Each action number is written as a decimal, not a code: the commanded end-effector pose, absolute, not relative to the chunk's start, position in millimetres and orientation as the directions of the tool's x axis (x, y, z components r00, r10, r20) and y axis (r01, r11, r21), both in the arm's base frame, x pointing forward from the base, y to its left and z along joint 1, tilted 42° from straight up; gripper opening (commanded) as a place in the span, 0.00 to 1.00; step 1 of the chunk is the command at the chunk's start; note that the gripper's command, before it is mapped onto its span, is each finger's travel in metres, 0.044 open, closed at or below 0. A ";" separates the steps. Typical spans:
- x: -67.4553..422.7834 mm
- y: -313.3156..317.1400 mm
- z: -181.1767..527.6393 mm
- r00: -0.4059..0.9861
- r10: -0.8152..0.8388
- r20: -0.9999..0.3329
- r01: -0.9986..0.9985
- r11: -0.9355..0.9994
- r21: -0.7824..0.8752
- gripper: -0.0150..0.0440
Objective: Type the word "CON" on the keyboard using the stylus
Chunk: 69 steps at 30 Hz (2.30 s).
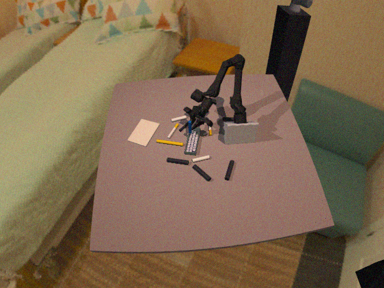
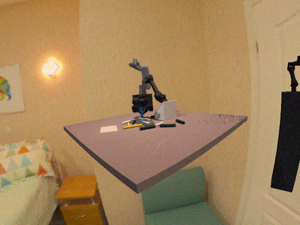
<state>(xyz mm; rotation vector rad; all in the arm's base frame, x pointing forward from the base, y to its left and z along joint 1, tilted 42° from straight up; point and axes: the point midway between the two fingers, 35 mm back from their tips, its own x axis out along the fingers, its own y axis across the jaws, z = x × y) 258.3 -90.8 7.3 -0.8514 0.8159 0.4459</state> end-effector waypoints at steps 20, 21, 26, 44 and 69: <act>256.7 -94.7 -0.3 0.616 0.039 -0.787 -0.647 0.595 -0.477 0.39; 256.7 -95.0 -0.7 0.616 0.039 -0.787 -0.647 0.595 -0.477 0.39; 256.5 -96.1 -1.8 0.616 0.039 -0.787 -0.647 0.595 -0.477 0.39; 256.0 -99.8 -6.0 0.616 0.039 -0.787 -0.647 0.595 -0.477 0.39; 259.8 -73.7 23.0 0.617 0.040 -0.786 -0.646 0.596 -0.477 0.39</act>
